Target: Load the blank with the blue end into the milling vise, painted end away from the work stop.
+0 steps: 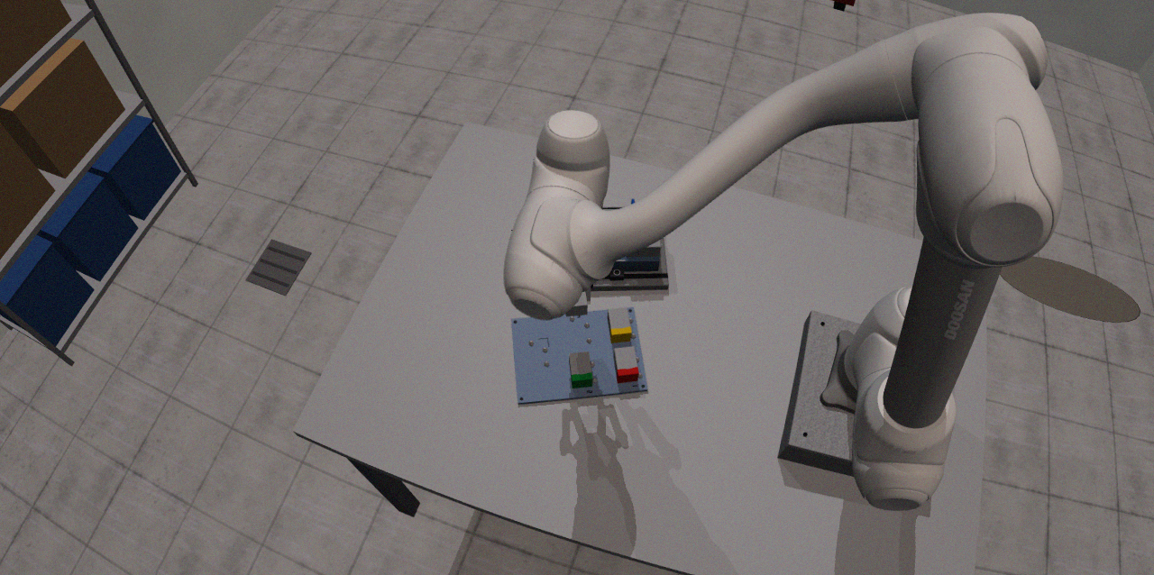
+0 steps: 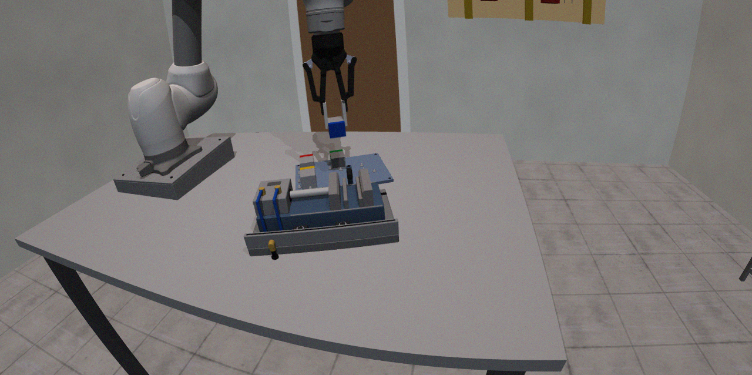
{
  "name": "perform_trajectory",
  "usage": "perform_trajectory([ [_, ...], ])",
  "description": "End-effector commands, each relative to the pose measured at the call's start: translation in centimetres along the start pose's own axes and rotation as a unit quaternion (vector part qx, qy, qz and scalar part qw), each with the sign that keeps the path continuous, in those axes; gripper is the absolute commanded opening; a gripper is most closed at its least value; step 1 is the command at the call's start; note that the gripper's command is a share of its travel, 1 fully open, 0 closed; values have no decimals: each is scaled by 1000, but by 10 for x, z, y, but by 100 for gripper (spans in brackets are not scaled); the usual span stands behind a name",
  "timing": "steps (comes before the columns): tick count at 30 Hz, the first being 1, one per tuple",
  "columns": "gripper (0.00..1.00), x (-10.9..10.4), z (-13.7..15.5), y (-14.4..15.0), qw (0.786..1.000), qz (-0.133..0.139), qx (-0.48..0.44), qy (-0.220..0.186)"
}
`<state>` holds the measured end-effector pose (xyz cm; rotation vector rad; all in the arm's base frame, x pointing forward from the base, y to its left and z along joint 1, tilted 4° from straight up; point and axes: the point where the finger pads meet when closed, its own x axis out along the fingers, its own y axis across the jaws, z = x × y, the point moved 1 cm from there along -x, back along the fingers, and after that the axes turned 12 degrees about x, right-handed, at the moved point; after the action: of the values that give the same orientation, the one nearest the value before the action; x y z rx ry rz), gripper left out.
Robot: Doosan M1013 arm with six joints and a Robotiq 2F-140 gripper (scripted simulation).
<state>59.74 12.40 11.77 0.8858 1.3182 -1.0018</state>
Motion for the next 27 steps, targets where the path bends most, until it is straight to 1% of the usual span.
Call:
perform_trajectory([
  [1,0,0,0,0,1000,0,0,0],
  [19,0,1,0,0,1000,0,0,0],
  [27,0,2,0,0,1000,0,26,0],
])
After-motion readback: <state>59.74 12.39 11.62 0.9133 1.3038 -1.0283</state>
